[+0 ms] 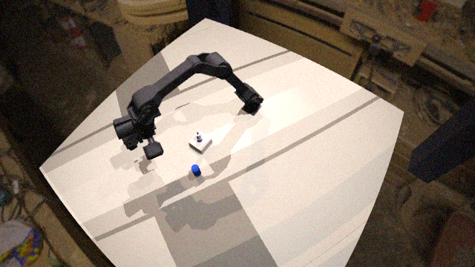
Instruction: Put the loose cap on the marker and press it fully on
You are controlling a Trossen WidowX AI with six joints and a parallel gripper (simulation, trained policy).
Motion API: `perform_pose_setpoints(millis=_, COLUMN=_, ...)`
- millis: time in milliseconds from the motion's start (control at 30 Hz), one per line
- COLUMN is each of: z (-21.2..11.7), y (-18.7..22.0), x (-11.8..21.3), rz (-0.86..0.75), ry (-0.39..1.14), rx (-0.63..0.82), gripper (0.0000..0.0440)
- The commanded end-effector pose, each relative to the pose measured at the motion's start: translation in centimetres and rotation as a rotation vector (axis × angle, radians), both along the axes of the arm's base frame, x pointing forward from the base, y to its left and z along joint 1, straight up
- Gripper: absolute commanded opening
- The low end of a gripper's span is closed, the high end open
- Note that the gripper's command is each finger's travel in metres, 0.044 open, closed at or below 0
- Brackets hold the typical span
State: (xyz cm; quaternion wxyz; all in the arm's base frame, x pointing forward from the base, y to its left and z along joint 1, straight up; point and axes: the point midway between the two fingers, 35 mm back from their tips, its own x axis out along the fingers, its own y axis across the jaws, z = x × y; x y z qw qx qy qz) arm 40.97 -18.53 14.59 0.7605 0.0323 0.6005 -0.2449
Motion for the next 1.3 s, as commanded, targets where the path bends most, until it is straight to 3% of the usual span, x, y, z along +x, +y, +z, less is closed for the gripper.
perform_pose_setpoints(millis=0, z=-0.1, y=1.4, x=0.2, rz=0.000, ry=0.002, rx=0.034, gripper=0.0317)
perform_pose_setpoints(millis=1267, z=-1.6, y=14.7, x=-0.4, rz=0.085, ry=0.135, rx=0.307, gripper=0.0319)
